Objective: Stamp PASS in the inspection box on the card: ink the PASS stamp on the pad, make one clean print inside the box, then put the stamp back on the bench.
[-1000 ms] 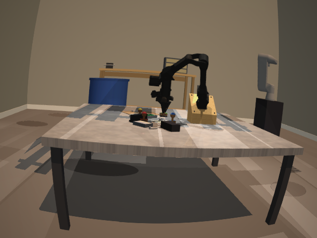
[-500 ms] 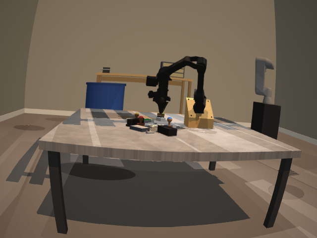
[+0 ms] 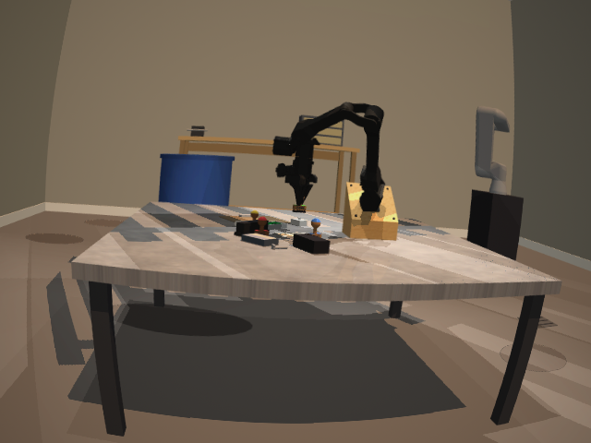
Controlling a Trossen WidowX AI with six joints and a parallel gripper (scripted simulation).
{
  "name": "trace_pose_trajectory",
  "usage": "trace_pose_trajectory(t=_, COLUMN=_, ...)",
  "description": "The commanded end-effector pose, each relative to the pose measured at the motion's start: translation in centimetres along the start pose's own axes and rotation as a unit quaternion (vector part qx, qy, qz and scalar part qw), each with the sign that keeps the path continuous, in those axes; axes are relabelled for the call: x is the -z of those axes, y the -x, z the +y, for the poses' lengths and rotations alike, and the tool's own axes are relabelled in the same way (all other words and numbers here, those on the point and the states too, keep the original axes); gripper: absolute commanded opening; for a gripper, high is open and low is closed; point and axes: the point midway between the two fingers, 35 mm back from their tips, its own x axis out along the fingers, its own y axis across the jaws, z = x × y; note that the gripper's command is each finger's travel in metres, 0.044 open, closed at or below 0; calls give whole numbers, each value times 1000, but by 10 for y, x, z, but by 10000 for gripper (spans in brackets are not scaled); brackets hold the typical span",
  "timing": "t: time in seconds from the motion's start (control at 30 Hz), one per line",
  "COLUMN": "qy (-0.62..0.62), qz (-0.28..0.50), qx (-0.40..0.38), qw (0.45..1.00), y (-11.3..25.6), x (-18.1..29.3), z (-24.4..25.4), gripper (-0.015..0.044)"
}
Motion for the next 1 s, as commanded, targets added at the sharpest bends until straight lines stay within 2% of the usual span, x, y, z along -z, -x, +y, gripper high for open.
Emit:
trace_pose_trajectory(t=0.0, qy=-1, qz=0, qx=5, qw=1000, y=1, x=-6, z=-23, gripper=0)
trace_pose_trajectory(t=0.43, qy=2, qz=2, qx=3, qw=1000, y=0, x=-14, z=-98, gripper=0)
trace_pose_trajectory(t=0.97, qy=1, qz=1, qx=3, qw=1000, y=-19, x=-16, z=-100, gripper=0)
